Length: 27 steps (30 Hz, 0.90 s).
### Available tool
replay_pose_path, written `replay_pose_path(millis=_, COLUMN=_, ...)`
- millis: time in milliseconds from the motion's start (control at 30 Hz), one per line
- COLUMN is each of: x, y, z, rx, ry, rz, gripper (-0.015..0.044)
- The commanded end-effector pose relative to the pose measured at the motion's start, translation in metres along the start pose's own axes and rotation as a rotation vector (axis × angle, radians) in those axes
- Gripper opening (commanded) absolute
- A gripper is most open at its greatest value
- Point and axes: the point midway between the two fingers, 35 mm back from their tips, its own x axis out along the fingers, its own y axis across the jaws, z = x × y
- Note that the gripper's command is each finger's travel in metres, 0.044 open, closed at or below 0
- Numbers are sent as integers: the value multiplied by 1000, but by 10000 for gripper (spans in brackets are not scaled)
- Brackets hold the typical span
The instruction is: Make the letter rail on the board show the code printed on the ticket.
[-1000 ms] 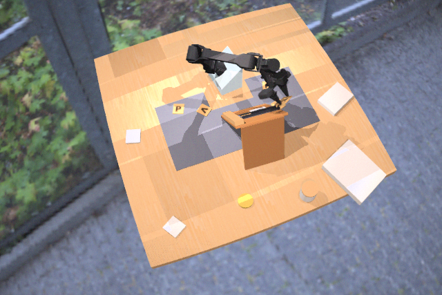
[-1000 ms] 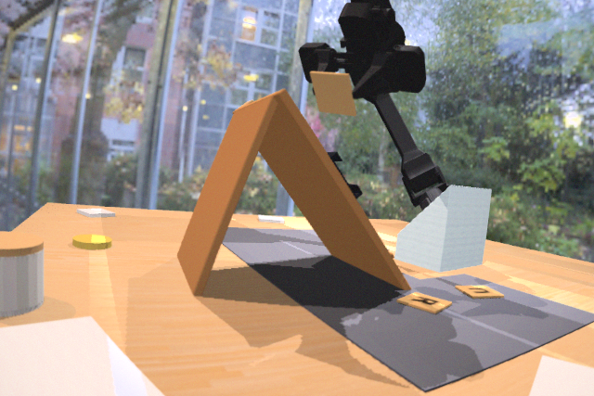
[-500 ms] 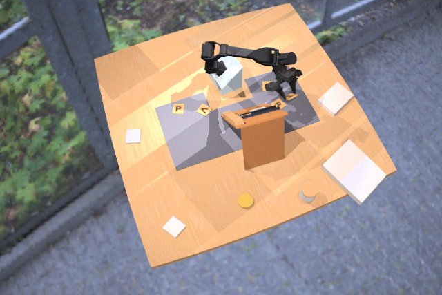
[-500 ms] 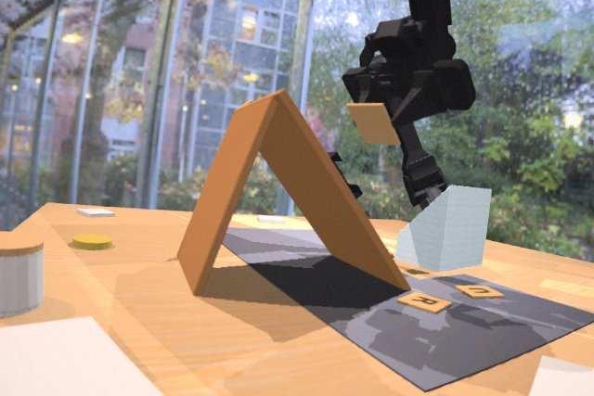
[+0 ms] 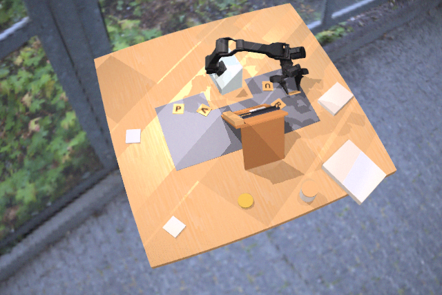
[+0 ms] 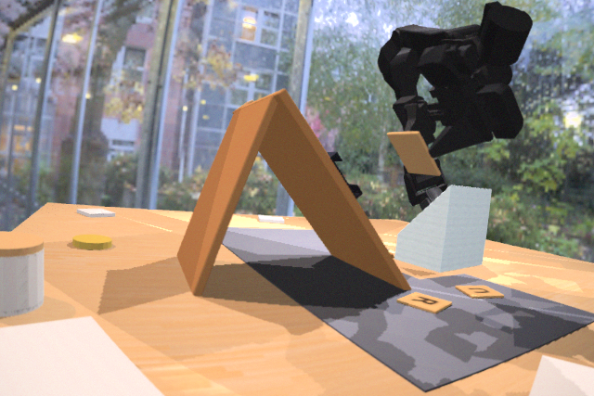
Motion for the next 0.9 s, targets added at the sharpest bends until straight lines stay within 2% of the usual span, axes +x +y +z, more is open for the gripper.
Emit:
replay_pose_path(millis=0, x=-1, y=4, z=-3, rx=30, ry=-20, rz=-19, gripper=0)
replay_pose_path(millis=133, x=2, y=4, z=-3, rx=30, ry=-19, rz=-18, gripper=0)
replay_pose_path(millis=500, x=49, y=2, z=-2, rx=30, ry=-22, rz=-21, gripper=0)
replay_pose_path(millis=867, x=49, y=1, z=-1, rx=30, ry=-23, rz=-22, gripper=0)
